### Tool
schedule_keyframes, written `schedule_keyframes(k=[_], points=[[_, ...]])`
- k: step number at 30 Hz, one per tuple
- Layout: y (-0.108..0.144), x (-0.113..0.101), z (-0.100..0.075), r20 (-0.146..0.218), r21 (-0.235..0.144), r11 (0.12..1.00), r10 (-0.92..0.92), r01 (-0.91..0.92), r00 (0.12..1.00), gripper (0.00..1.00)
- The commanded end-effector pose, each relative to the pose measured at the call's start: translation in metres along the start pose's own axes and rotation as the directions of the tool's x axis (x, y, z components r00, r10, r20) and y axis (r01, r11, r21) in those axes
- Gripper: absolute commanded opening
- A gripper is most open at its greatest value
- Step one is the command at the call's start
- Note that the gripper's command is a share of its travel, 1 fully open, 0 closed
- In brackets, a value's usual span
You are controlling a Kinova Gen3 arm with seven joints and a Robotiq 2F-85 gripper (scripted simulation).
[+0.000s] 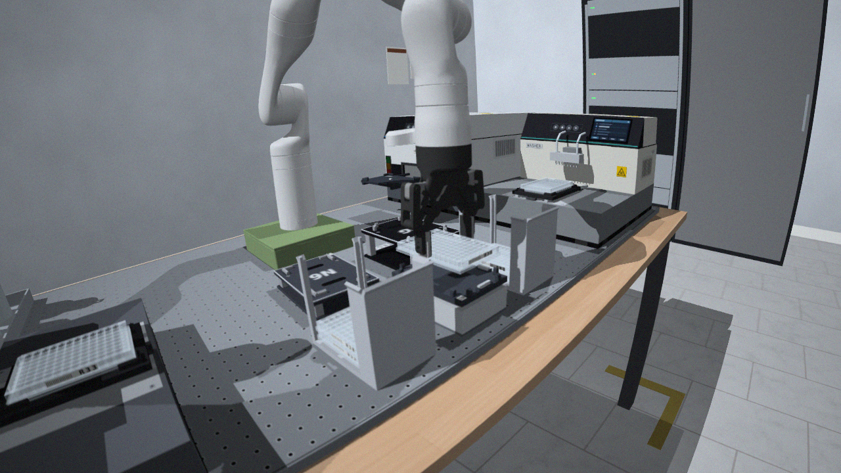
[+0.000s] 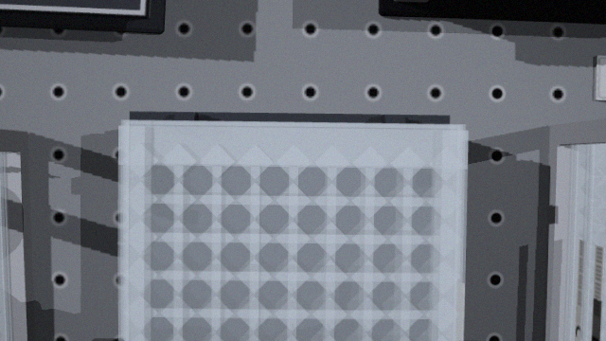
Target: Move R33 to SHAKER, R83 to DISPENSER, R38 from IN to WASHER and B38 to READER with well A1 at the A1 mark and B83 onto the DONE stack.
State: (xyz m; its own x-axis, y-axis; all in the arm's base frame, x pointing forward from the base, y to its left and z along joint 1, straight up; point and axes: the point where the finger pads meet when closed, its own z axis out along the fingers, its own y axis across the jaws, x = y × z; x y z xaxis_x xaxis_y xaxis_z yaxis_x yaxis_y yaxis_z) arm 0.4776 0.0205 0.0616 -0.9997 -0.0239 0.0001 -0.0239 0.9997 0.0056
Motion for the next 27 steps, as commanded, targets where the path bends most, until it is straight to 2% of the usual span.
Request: schedule_keyframes(k=[1, 27], points=[[-0.001, -0.001, -0.006, 0.005, 0.0, 1.0, -0.005, 0.005, 1.0, 0.94], [0.0, -0.002, -0.039, 0.005, -0.004, 1.0, -0.004, 0.004, 1.0, 0.94]])
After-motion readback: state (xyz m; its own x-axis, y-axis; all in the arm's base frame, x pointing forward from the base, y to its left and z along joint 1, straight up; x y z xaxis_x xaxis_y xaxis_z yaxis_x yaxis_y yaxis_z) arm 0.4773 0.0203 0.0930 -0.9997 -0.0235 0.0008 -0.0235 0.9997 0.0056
